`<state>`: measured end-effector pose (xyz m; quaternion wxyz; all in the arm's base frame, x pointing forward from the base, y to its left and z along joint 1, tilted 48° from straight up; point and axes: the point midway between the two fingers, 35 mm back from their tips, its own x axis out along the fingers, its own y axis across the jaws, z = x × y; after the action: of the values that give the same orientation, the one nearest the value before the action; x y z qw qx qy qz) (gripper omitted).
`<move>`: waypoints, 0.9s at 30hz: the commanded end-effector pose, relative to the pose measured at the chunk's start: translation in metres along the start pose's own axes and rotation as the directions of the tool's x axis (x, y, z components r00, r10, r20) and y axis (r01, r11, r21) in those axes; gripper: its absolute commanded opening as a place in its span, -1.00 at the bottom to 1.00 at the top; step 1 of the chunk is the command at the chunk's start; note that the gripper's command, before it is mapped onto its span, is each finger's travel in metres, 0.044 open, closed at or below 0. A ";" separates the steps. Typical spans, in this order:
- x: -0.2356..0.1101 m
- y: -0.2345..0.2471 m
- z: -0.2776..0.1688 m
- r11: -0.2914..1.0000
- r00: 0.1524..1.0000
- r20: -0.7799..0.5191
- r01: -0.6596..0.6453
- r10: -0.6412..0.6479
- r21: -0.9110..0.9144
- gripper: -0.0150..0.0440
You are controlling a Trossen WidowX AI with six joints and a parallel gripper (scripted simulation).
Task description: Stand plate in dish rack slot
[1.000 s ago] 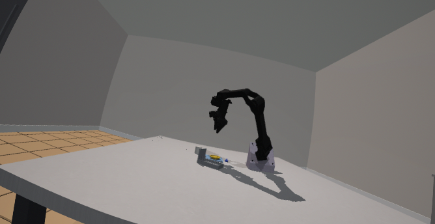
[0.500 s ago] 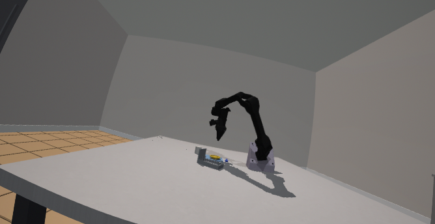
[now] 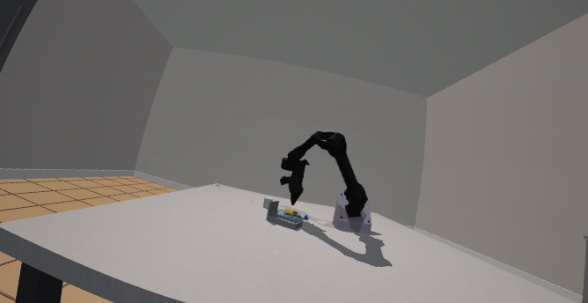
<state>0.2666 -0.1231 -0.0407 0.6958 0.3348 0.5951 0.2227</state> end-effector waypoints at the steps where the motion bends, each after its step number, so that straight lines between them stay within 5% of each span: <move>1: 0.007 0.000 -0.001 1.000 1.000 -0.001 -0.005 0.005 0.007 0.86; 27: 0.048 -0.001 -0.001 1.000 1.000 -0.001 -0.007 0.007 0.006 0.86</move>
<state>0.2754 -0.0930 -0.0709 0.6953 0.3353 0.5950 0.2238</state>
